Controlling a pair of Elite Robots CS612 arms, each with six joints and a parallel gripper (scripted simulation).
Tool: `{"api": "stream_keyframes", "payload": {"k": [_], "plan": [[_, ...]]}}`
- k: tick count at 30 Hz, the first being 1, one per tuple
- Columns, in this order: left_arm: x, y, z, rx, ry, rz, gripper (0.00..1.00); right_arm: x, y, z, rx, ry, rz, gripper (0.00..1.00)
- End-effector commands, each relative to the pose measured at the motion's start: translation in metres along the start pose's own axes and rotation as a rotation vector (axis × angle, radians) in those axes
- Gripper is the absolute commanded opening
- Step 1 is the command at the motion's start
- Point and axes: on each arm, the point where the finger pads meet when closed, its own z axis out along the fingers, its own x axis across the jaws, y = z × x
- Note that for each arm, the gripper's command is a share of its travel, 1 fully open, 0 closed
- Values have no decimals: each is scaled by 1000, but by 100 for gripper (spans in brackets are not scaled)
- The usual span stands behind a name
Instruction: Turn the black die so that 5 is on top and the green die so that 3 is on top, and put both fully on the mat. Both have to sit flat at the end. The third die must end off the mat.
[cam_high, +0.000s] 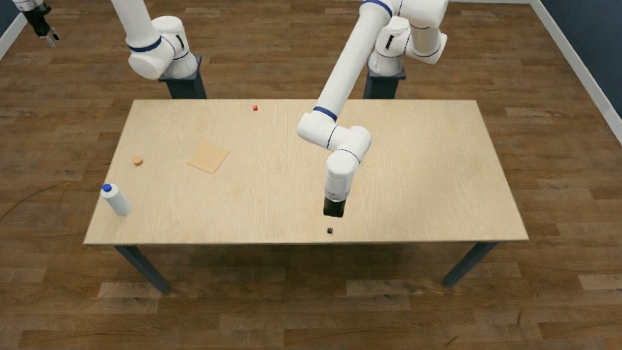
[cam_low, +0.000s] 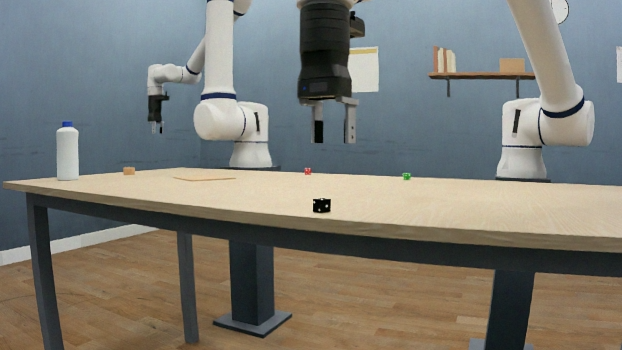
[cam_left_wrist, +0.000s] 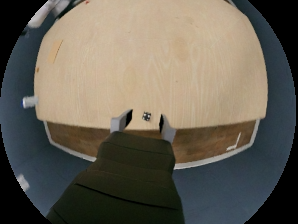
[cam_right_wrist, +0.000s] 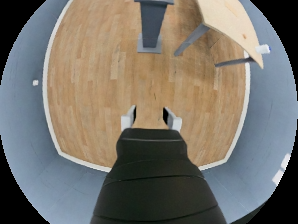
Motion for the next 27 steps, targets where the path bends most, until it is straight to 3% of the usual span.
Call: {"api": "stream_keyframes", "payload": {"k": [1,27], "plan": [[-1,1,0,-3,1,-112,100,0,1,-1,-2,0,0,100],[-6,12,13,-4,0,-891,100,0,1,-1,-2,0,0,100]]}}
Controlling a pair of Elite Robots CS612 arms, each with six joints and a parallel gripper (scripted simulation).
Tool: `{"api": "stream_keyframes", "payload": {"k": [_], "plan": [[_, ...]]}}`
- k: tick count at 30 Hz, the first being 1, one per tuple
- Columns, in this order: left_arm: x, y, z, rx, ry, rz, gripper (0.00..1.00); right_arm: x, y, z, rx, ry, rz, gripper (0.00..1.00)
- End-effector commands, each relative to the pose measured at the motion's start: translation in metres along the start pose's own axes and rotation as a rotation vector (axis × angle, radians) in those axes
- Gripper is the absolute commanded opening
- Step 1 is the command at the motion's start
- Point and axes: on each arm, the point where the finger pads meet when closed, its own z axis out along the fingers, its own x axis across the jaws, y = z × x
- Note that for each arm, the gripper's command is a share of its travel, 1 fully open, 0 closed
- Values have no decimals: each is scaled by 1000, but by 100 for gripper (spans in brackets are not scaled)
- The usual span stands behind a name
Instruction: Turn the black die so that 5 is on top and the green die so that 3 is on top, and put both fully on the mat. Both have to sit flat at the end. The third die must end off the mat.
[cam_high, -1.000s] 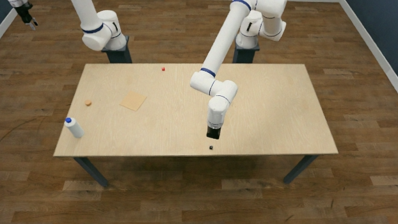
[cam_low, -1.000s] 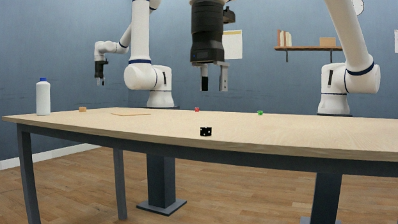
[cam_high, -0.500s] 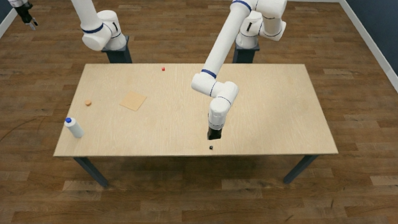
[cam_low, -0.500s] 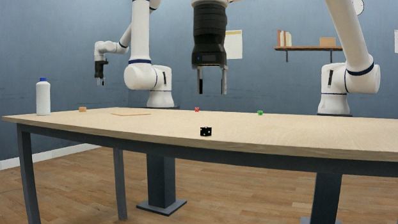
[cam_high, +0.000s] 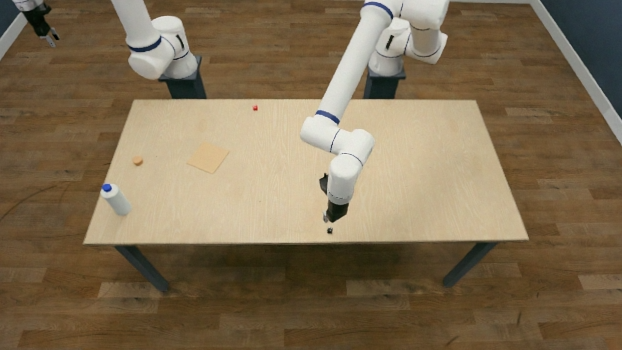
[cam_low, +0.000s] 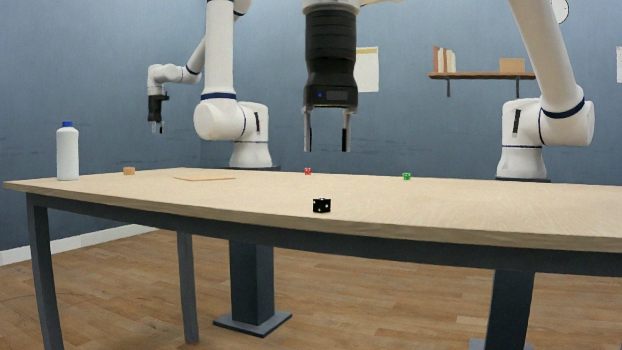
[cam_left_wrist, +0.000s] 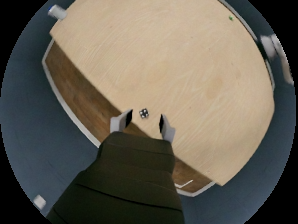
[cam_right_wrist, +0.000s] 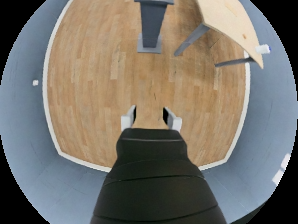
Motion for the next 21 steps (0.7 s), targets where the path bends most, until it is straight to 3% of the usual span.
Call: {"api": "stream_keyframes", "payload": {"k": [1,7,21], "plan": [[-3,2,1,-3,-1,-165,100,0,1,-1,-2,0,0,100],[-5,5,4,-3,-1,-328,100,0,1,-1,-2,0,0,100],[-8,10,7,-3,-2,-540,100,0,1,-1,-2,0,0,100]]}}
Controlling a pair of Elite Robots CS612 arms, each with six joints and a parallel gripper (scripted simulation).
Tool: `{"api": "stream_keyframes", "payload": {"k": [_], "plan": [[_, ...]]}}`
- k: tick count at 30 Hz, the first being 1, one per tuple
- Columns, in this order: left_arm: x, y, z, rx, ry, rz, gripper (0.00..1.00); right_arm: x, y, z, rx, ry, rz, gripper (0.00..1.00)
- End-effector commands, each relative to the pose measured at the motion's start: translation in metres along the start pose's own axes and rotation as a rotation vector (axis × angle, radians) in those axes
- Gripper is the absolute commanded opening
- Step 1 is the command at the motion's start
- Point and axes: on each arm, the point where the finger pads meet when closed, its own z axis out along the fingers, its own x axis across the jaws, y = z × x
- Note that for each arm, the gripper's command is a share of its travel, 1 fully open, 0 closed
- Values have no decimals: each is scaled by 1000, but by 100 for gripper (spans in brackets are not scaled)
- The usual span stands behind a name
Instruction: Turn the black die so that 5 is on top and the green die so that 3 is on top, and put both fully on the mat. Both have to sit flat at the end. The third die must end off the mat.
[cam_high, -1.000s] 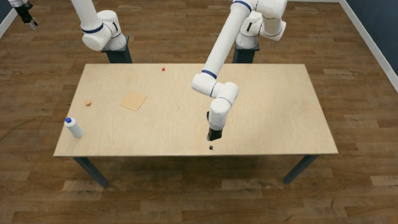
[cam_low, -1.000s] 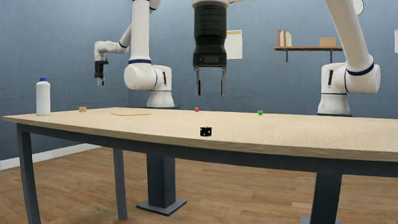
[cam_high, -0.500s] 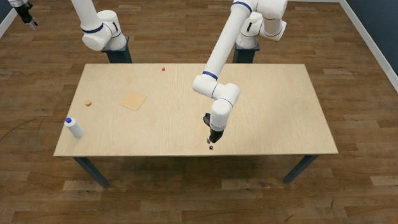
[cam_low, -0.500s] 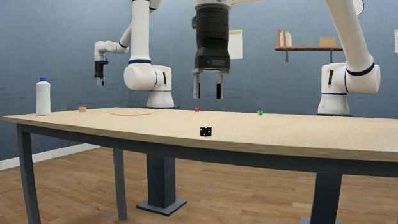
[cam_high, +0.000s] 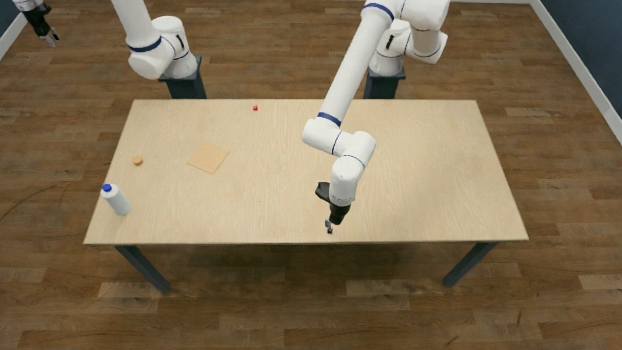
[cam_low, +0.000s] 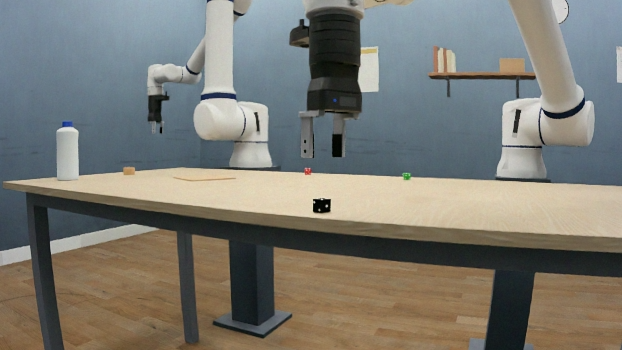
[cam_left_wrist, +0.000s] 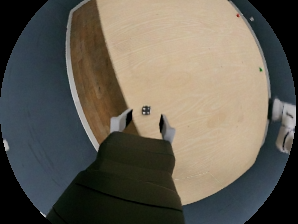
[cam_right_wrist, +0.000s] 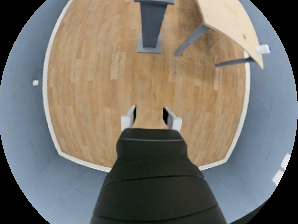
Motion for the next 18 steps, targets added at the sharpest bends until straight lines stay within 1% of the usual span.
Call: {"api": "stream_keyframes", "payload": {"k": [1,11,18], "plan": [[-2,1,-1,-1,-2,-72,100,0,1,-1,-2,0,0,100],[-3,2,0,-1,-2,-126,100,0,1,-1,-2,0,0,100],[-4,2,1,-1,-2,-139,100,0,1,-1,-2,0,0,100]]}}
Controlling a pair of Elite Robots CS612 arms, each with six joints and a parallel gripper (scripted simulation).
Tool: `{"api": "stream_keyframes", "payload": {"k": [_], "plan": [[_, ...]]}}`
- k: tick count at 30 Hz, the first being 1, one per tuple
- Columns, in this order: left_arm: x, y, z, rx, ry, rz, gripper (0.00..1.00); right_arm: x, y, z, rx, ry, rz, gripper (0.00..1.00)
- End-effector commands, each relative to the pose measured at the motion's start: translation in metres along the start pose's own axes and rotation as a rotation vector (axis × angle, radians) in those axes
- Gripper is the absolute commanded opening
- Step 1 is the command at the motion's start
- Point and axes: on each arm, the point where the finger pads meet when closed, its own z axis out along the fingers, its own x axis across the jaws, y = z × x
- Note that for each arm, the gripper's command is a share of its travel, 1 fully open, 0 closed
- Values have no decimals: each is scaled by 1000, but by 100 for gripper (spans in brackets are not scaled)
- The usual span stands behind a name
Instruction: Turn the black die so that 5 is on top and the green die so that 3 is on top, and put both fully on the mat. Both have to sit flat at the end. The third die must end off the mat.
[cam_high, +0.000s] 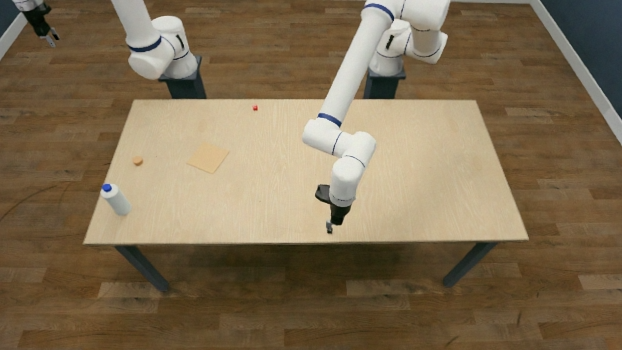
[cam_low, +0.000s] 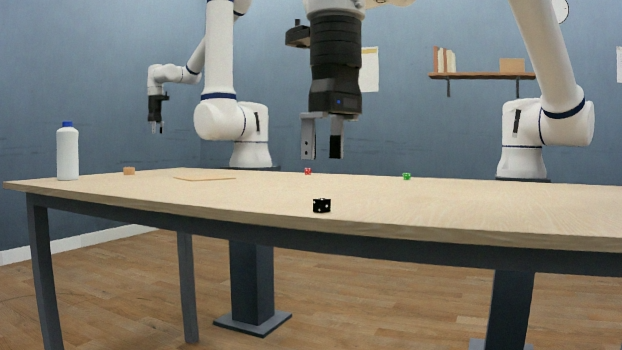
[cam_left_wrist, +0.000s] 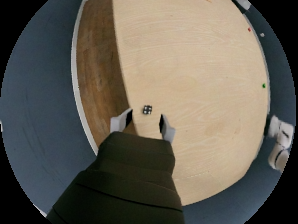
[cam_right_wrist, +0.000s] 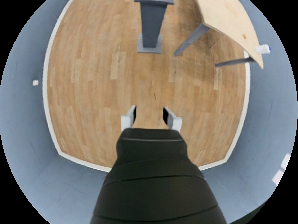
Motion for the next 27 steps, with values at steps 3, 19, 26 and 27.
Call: {"api": "stream_keyframes", "payload": {"k": [3,19,26,27], "plan": [[-1,0,-2,0,-2,-8,100,0,1,-1,-2,0,0,100],[-1,0,-2,0,-2,-8,70,0,1,-1,-2,0,0,100],[-1,0,-1,0,-2,-8,70,0,1,-1,-2,0,0,100],[-1,0,-1,0,-2,-8,70,0,1,-1,-2,0,0,100]]}}
